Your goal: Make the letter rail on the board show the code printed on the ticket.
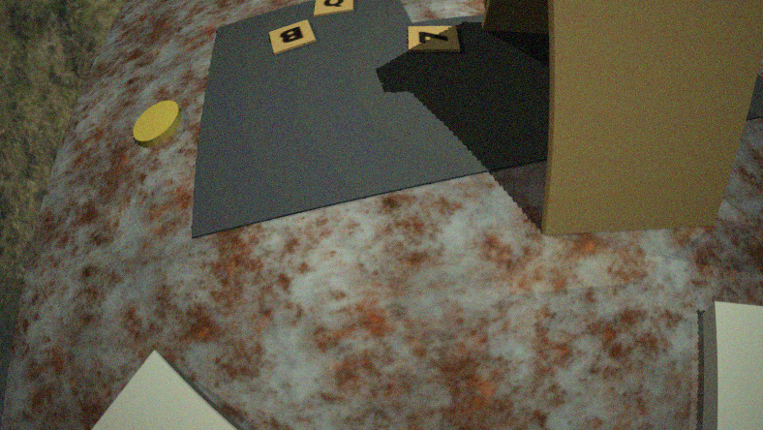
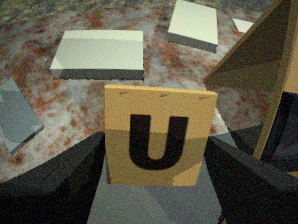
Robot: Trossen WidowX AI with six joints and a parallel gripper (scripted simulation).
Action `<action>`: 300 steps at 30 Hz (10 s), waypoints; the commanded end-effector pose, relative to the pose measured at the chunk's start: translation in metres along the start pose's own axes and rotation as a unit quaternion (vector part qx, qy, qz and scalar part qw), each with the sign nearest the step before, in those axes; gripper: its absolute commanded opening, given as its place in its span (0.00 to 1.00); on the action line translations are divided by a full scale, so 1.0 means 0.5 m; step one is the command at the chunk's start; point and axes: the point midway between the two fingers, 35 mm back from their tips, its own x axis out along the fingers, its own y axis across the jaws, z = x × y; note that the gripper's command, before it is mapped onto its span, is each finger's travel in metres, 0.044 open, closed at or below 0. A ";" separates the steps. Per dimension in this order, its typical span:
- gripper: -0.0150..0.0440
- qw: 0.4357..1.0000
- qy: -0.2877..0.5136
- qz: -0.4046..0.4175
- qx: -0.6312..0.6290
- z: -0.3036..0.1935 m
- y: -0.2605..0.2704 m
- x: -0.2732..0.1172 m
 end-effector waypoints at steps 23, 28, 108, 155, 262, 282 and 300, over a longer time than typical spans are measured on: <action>0.25 1.000 0.005 -0.007 0.002 -0.009 -0.017 0.042; 0.25 1.000 0.005 -0.007 0.002 -0.009 -0.022 0.043; 0.25 1.000 0.005 -0.009 0.001 -0.011 -0.105 0.044; 0.25 1.000 0.006 -0.009 0.001 -0.011 -0.154 0.045; 0.25 1.000 0.006 -0.011 0.000 -0.011 -0.267 0.044; 0.75 1.000 0.006 -0.012 0.000 -0.010 -0.272 0.033; 0.75 1.000 0.007 -0.012 0.000 -0.010 -0.274 0.002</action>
